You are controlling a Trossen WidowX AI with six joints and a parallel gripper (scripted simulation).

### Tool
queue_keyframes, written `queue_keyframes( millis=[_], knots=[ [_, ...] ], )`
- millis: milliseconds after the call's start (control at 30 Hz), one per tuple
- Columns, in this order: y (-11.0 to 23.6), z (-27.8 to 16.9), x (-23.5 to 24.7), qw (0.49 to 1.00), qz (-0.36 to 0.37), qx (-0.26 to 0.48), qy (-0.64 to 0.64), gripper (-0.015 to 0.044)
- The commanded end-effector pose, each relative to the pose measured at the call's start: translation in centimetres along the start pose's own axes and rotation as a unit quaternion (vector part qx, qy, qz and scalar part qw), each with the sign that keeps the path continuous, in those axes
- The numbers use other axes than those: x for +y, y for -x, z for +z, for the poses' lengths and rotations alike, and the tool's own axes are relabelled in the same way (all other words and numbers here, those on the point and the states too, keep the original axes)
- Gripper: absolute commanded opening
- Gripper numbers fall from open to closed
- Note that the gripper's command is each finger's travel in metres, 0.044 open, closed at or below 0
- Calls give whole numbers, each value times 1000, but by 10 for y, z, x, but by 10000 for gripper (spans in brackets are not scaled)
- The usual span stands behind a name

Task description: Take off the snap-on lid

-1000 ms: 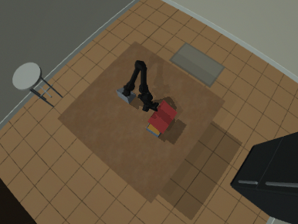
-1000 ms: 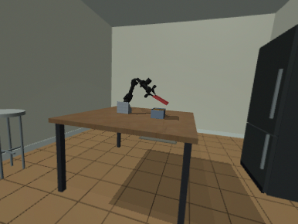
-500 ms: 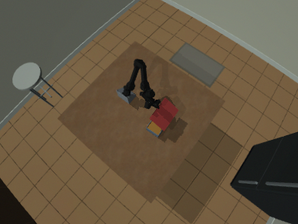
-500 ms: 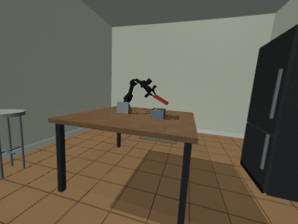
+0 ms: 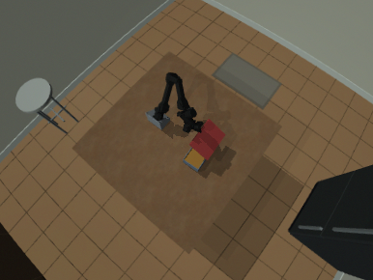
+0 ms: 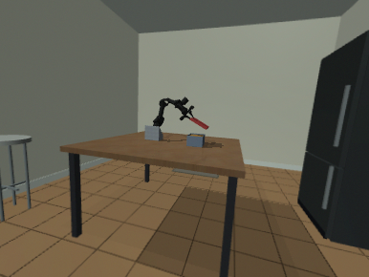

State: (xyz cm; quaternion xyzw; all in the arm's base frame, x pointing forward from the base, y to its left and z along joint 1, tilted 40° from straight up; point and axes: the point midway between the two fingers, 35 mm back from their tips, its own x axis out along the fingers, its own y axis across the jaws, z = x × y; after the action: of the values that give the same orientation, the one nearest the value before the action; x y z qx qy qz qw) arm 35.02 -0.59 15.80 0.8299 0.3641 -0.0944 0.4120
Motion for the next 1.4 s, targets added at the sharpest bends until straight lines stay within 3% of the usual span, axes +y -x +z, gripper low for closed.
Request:
queue_keyframes(
  millis=[0,1367],
  knots=[
    [1,-7,1,1000,2,-3,-1,0],
    [5,-89,-3,1000,3,-1,-2,0]
  ],
)
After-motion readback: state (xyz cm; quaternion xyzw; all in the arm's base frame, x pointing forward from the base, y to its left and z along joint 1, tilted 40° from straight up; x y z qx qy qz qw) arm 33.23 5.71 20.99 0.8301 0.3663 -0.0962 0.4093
